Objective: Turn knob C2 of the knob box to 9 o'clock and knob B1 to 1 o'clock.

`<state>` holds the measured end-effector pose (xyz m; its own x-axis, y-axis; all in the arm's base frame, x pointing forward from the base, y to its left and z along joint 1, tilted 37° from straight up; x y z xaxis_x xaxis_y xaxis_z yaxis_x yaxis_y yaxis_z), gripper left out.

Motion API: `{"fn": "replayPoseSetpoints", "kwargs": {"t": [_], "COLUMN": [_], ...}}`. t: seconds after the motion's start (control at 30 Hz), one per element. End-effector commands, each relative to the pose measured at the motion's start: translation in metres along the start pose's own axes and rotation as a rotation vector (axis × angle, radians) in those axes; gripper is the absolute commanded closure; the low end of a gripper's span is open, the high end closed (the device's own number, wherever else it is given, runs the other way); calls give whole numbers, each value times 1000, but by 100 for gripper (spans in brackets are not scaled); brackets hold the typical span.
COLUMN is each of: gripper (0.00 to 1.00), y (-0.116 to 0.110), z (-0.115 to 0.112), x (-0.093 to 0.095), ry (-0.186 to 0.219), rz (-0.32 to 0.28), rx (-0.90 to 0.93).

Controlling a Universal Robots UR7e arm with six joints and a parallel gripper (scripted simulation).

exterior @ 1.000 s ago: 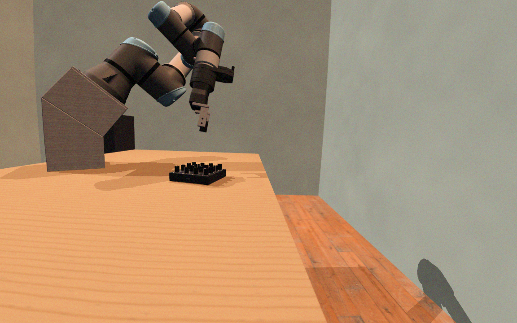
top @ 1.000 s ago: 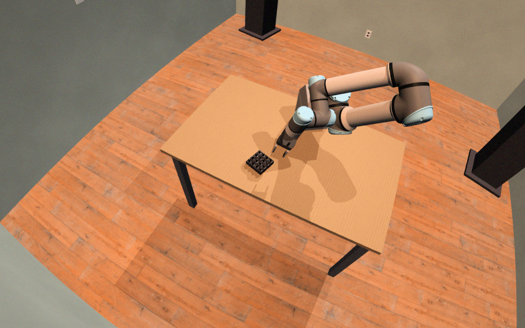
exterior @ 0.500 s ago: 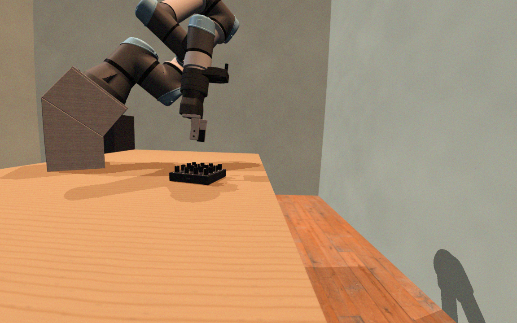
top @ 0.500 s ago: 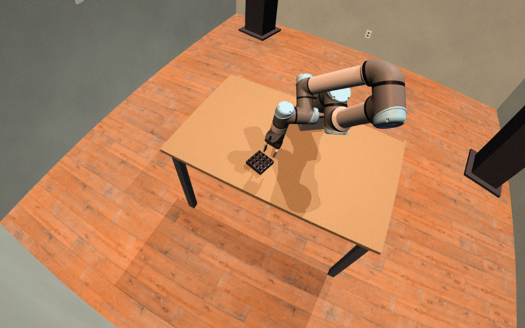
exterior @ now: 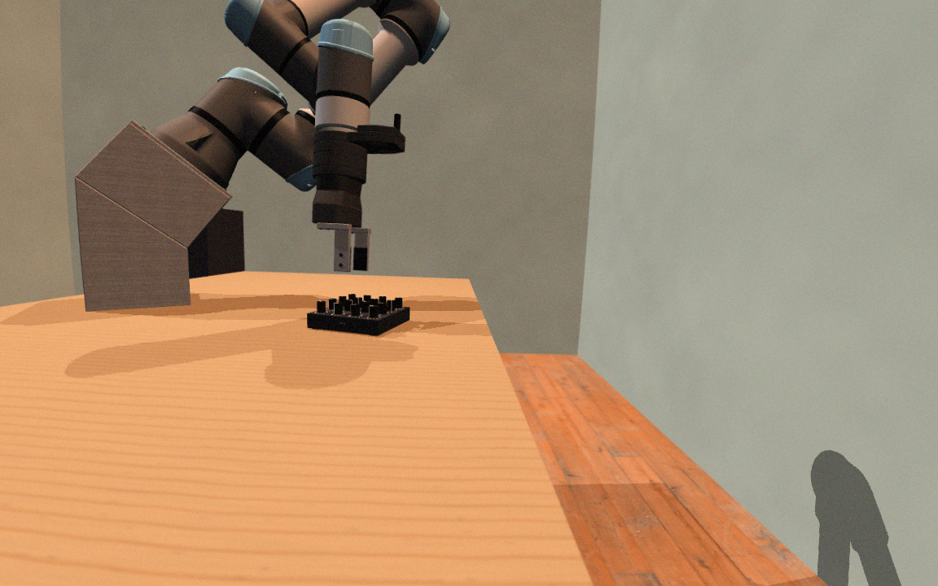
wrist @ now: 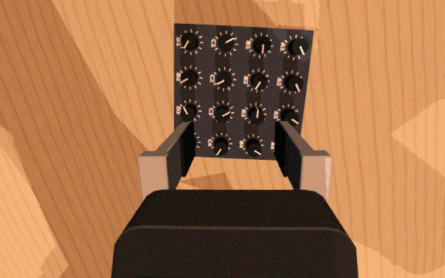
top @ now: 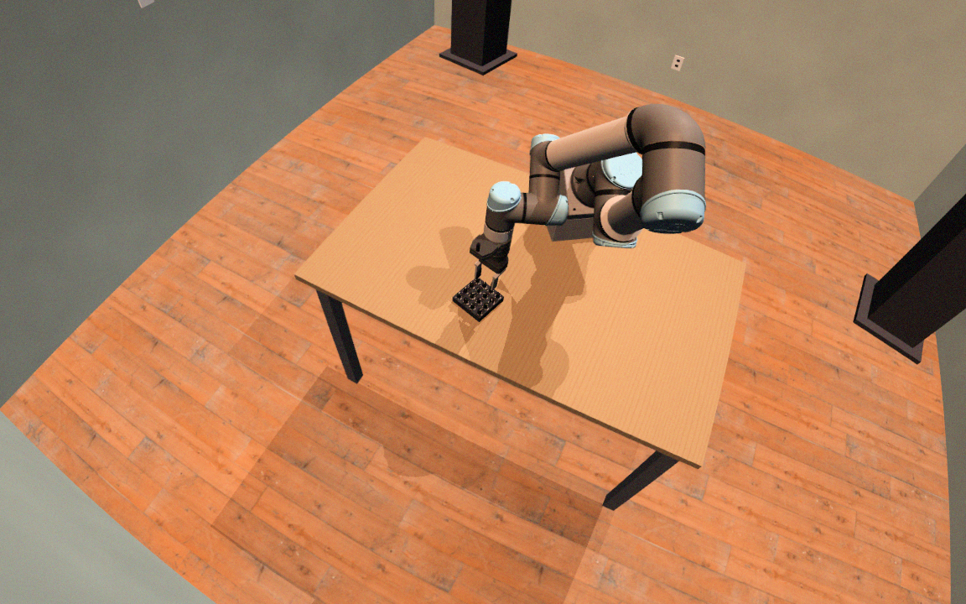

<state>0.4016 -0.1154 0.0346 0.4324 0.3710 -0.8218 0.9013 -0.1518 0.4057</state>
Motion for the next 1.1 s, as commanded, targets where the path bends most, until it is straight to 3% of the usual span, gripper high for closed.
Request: {"fn": "replayPoseSetpoints", "kwargs": {"t": [0.0,0.37,1.07], "gripper": [0,0,0], "y": [0,0,0], "z": [7,15,16], "x": [4,9,9], "ry": [16,36,38], "rz": [9,19,20], "rx": [24,55,58]}}
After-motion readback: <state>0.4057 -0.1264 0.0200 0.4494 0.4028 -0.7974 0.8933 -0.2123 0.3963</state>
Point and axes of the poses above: the point where the finger pads meet when closed, its own x axis out along the fingers, its own z axis across the jaws, y = z × x, the point moved 5 cm from there along -x, back along the fingers, and after that the axes turned 3 degrees about -x, right-handed, at the moved point
